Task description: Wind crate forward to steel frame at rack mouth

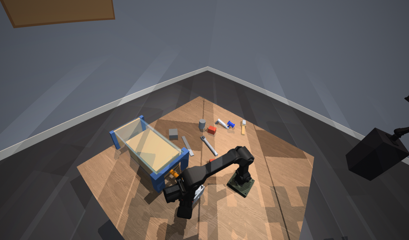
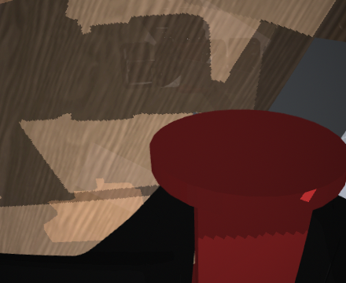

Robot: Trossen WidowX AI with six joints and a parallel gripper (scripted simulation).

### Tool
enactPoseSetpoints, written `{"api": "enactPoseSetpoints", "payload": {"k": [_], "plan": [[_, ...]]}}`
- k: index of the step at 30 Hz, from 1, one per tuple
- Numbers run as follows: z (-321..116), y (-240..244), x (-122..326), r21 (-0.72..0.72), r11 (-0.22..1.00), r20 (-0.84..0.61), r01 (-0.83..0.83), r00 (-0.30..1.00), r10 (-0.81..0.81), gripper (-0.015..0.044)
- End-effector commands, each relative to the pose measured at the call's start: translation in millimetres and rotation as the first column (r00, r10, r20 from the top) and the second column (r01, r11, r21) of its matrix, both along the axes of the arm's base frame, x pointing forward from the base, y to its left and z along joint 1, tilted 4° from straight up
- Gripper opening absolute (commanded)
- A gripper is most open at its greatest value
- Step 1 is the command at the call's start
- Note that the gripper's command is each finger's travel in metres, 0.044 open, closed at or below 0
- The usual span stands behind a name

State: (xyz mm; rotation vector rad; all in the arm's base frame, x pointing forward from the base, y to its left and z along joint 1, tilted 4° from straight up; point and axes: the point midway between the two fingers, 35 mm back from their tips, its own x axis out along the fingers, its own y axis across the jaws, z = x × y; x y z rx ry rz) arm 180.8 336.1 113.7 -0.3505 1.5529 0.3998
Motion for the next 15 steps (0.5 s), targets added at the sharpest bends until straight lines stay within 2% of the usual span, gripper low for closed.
{"api": "enactPoseSetpoints", "payload": {"k": [1,15], "plan": [[-1,-5,-16,-0.016,1.000,-0.028,-0.010,1.000,0.010,0.0000],[-1,-13,-32,-0.016,1.000,-0.029,-0.010,1.000,0.010,0.0000]]}}
